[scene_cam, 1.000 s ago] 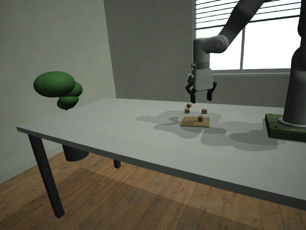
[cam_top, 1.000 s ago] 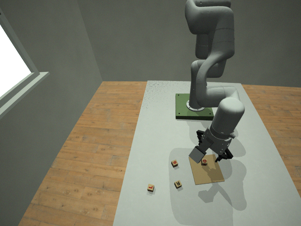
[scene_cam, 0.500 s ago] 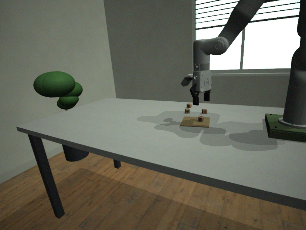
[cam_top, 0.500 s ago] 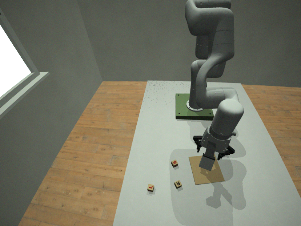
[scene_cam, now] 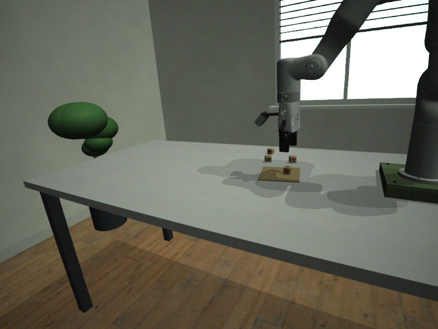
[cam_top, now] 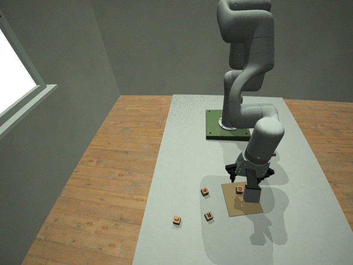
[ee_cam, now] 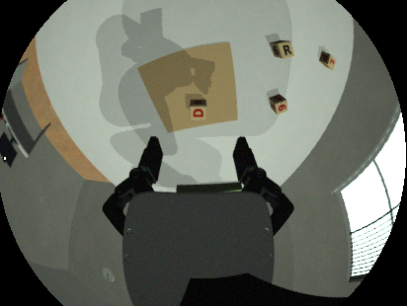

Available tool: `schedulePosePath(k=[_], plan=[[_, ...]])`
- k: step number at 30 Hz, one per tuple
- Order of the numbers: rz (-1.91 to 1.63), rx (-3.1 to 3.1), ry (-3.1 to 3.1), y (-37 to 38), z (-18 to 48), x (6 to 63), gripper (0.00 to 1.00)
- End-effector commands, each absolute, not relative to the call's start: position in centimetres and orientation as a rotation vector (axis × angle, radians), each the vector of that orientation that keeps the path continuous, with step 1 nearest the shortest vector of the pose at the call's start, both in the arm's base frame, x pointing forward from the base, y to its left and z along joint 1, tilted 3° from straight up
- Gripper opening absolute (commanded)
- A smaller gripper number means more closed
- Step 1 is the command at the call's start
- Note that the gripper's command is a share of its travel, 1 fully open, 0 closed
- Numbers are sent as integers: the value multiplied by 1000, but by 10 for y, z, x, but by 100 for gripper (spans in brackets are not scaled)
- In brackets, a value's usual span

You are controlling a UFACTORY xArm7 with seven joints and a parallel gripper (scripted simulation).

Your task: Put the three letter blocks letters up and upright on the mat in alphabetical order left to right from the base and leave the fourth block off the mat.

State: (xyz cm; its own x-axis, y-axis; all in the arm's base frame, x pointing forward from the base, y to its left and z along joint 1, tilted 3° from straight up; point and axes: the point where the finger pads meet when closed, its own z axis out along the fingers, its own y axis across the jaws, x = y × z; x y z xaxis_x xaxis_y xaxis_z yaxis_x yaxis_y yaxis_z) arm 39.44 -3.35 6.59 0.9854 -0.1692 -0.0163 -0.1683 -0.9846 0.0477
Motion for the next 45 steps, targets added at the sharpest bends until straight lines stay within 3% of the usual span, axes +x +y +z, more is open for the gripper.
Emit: schedulePosePath(k=[1,2,3,45], plan=[[-26,3088,-240,-34,67,396,100],[-26,3088,-240,-34,67,396,100],[-26,3088,-240,-34,67,396,63],[-26,3088,-240,-34,66,396,63]])
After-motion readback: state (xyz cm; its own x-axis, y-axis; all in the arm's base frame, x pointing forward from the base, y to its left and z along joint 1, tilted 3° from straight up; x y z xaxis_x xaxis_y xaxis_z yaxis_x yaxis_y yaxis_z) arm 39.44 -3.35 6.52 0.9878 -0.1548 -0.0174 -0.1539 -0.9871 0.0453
